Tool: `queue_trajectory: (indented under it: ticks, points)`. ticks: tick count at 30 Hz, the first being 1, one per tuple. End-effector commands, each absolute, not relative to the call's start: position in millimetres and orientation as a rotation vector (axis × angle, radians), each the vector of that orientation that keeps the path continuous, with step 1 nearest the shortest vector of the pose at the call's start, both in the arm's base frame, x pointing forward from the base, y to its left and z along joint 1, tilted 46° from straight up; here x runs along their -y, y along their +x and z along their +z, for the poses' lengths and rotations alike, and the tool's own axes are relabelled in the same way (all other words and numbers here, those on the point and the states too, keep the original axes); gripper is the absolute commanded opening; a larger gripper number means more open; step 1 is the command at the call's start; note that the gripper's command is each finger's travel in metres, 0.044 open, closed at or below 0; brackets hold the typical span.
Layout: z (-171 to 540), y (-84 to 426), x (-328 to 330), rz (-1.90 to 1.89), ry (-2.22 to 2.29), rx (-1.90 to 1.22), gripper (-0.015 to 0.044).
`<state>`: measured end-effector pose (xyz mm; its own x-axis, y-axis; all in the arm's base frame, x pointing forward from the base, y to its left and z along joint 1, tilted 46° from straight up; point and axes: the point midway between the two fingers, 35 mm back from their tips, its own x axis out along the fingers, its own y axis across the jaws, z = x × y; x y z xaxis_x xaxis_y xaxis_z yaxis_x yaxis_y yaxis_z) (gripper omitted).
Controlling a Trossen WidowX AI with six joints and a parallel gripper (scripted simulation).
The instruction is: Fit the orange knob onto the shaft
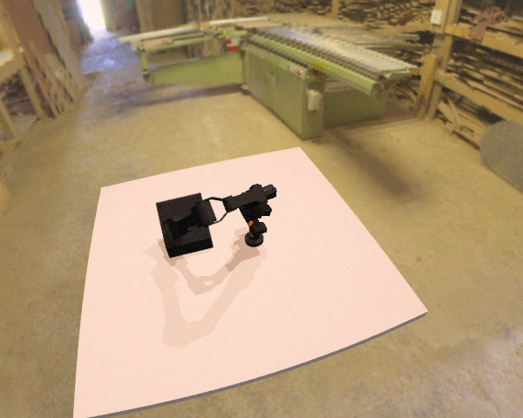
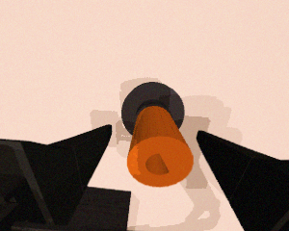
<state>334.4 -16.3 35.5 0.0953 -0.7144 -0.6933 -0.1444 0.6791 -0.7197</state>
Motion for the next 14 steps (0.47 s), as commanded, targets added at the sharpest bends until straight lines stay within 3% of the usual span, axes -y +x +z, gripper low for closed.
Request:
queue_trajectory:
  ticks: [1, 5, 14]
  points:
    - [58, 337, -12, -0.479, -0.755, -1.428, 0.044]
    - [97, 327, -49, -0.482, -0.757, -1.429, 0.044]
    - [97, 328, -53, -0.482, -0.758, -1.429, 0.044]
